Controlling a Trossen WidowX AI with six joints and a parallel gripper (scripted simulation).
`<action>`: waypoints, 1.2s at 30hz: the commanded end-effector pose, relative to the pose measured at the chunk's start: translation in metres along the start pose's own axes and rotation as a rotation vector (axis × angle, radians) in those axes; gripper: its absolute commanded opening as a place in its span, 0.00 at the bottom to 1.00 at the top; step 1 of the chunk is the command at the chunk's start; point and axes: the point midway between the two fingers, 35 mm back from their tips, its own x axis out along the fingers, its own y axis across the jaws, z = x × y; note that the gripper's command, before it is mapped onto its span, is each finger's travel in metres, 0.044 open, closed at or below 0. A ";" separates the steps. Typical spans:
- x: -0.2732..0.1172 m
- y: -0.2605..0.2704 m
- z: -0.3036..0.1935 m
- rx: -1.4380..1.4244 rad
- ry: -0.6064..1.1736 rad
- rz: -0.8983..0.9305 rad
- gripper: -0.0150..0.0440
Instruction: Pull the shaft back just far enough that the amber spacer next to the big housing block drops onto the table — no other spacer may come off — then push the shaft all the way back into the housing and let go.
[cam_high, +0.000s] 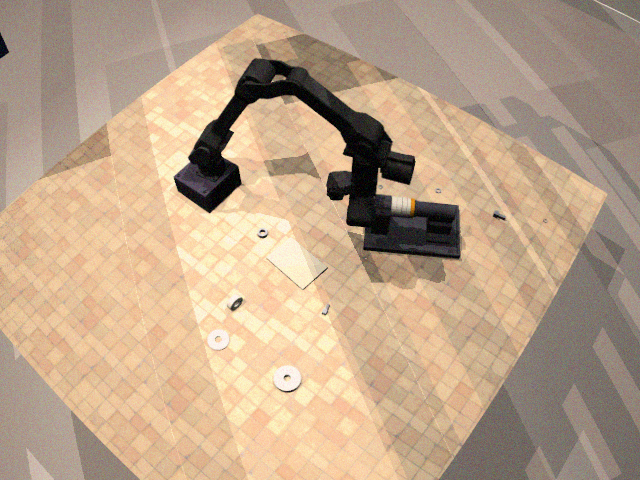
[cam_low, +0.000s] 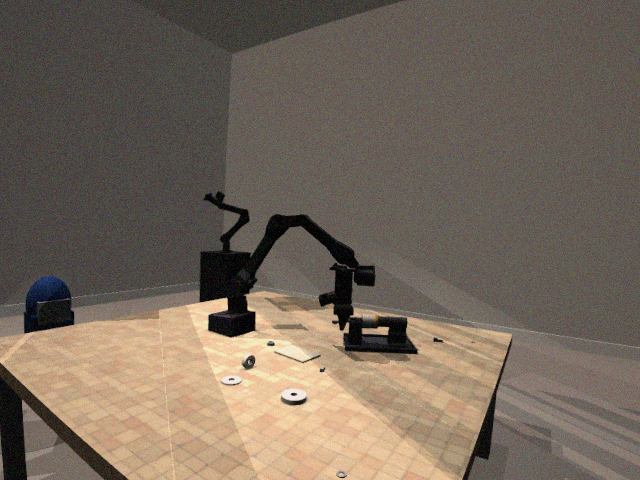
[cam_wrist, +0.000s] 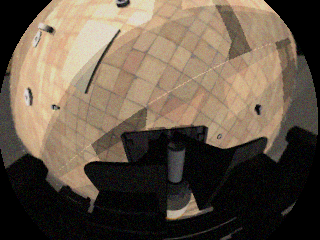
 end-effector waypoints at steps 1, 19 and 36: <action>-0.001 0.000 0.004 0.002 -0.002 -0.004 0.25; 0.000 0.000 0.014 0.002 -0.003 -0.004 0.25; 0.000 0.000 0.015 0.002 -0.003 -0.004 0.25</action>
